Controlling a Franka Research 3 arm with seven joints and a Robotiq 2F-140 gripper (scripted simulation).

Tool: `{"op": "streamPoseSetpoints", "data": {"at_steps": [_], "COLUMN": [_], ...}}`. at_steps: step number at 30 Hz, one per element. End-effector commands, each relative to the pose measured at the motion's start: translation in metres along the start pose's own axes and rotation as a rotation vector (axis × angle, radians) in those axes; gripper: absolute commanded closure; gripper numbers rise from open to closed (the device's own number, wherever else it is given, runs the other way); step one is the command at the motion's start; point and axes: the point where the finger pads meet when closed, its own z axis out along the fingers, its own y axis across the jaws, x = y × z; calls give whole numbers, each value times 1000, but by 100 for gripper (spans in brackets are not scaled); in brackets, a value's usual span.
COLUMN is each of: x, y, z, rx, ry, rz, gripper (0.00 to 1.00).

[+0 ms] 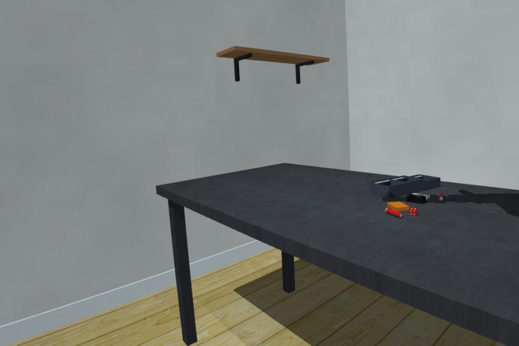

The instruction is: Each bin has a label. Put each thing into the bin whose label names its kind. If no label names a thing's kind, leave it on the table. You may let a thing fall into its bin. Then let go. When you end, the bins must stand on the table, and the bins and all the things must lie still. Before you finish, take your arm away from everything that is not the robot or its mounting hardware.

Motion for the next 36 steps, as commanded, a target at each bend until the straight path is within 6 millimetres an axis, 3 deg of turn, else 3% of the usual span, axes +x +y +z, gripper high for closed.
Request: {"op": "streamPoseSetpoints", "data": {"at_steps": [1,6,11,20,31,36], "x": [8,27,34,71,98,123], "y": [19,41,48,92,124,155], "z": [15,32,36,58,67,72], "rx": [-77,-161,-203,-350,-447,-539], "ry": [-9,-16,-23,-54,-85,-122], "rz": [-125,-185,-219,-333,-406,-470], "gripper": [95,95,95,95,95,95]}}
